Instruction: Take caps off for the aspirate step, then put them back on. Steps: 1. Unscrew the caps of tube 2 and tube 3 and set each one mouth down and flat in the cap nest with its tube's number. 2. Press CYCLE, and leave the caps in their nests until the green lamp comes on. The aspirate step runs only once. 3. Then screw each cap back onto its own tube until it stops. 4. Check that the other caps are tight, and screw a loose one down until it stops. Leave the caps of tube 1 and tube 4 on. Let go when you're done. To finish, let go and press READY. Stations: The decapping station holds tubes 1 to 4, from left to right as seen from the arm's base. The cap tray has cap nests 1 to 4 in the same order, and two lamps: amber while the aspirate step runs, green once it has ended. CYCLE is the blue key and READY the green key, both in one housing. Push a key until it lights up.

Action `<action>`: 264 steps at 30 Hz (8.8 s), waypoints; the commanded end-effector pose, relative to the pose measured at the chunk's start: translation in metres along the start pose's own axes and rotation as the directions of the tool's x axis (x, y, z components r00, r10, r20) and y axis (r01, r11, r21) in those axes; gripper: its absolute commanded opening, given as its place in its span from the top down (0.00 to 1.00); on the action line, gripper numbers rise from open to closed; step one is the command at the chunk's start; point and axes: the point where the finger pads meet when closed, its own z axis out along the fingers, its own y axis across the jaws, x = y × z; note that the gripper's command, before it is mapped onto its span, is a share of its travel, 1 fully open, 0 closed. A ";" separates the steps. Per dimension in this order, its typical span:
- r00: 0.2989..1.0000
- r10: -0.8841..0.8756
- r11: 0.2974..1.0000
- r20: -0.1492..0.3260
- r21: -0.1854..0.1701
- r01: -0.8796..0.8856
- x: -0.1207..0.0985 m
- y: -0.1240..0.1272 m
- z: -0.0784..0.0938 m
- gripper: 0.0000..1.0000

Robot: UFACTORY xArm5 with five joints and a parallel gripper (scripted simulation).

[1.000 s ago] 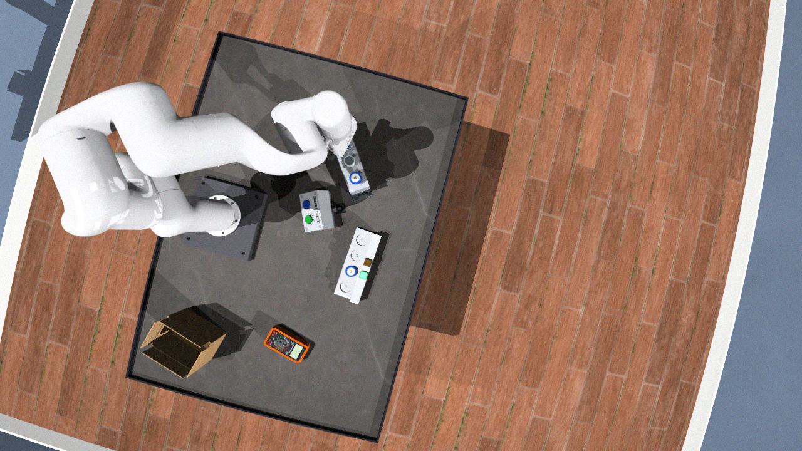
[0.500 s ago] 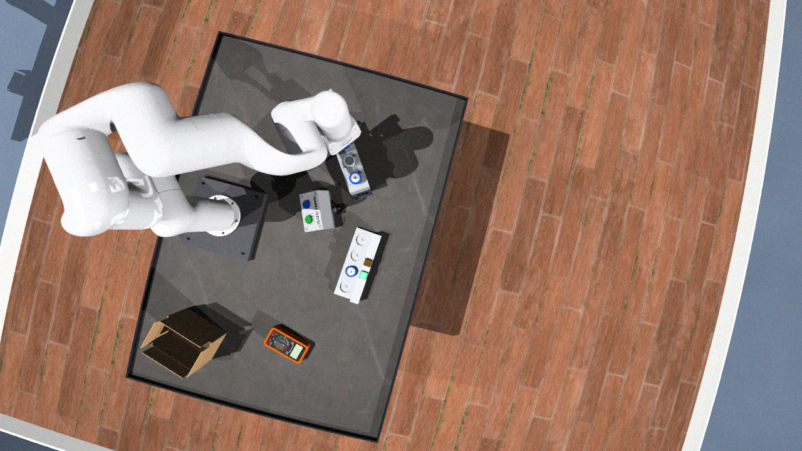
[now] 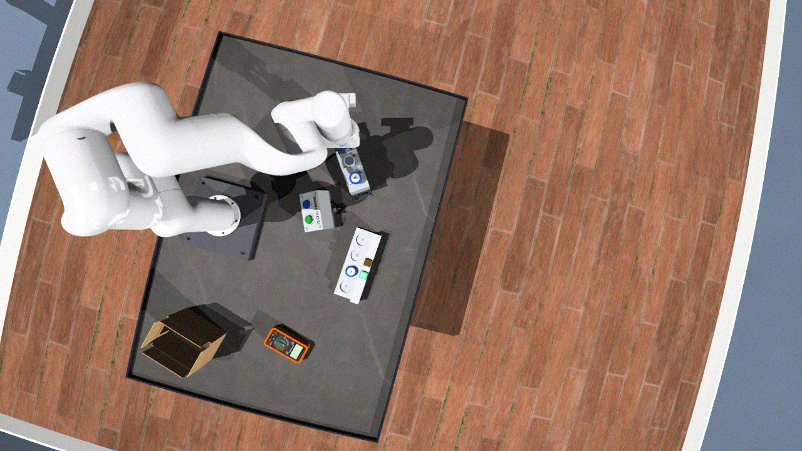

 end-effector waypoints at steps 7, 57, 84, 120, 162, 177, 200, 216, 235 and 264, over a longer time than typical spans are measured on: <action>0.893 0.449 0.893 0.006 -0.011 -0.449 0.001 0.001 -0.001 1.00; 0.588 -0.808 0.589 0.011 0.004 0.808 0.001 0.001 -0.001 0.54; 0.536 -0.844 0.536 0.012 0.005 0.844 0.001 0.001 -0.001 1.00; 0.893 0.449 0.893 0.006 -0.011 -0.449 0.001 0.001 0.000 1.00; 0.777 -0.630 0.777 0.012 0.001 0.630 0.001 0.001 0.000 0.54; 0.449 -0.893 0.449 0.011 0.006 0.893 0.001 0.001 0.000 0.54; 0.693 -0.721 0.693 0.013 0.003 0.721 0.001 0.001 0.000 1.00; 0.994 -0.104 0.995 0.012 -0.006 0.105 0.001 0.001 0.001 1.00; 0.893 0.449 0.893 0.006 -0.011 -0.449 0.001 0.001 0.001 1.00; 0.956 -0.293 0.956 0.012 -0.003 0.293 0.001 0.001 0.001 0.54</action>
